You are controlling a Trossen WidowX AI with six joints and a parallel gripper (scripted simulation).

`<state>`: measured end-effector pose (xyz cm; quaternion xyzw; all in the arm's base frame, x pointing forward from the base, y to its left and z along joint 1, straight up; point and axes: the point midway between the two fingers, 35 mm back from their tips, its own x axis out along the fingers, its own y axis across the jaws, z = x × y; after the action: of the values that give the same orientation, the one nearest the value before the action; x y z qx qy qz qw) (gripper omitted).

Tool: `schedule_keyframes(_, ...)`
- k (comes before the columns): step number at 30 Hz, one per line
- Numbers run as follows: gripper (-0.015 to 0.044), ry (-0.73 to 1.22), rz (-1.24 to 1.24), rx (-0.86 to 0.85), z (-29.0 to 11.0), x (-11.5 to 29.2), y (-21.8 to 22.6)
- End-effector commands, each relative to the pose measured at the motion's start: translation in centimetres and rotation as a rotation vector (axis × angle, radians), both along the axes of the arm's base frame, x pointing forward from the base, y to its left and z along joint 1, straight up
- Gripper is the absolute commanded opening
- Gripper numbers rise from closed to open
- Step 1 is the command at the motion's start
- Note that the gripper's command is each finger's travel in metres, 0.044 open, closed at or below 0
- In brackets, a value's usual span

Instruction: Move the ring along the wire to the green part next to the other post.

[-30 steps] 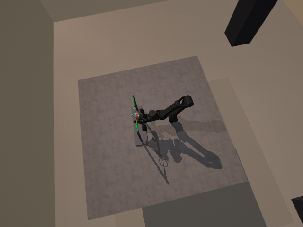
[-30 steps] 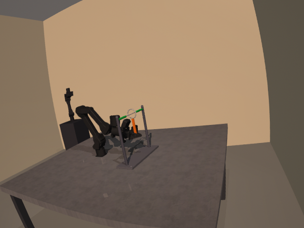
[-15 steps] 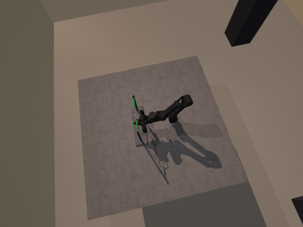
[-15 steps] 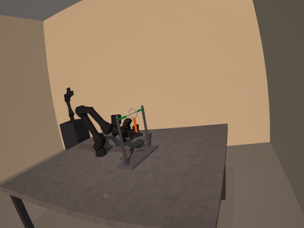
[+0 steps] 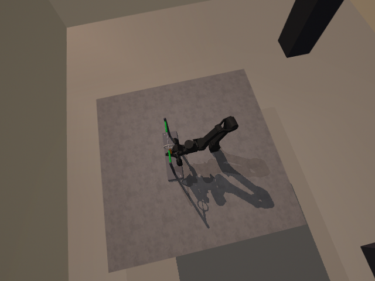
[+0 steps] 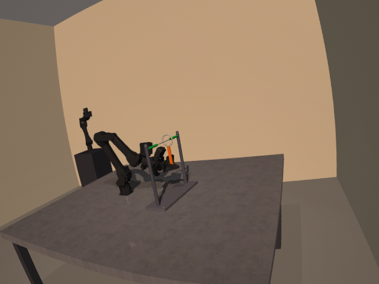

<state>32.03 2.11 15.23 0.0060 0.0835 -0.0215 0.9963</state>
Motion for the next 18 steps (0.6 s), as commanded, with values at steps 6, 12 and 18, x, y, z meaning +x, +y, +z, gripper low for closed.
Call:
schedule_keyframes(6,-0.015,0.001,0.002,-0.003,0.0,0.1,0.9)
schedule_keyframes(12,-0.015,0.002,0.004,-0.002,0.0,0.1,1.5)
schedule_keyframes(18,-0.015,0.002,0.006,-0.002,0.0,0.2,2.1)
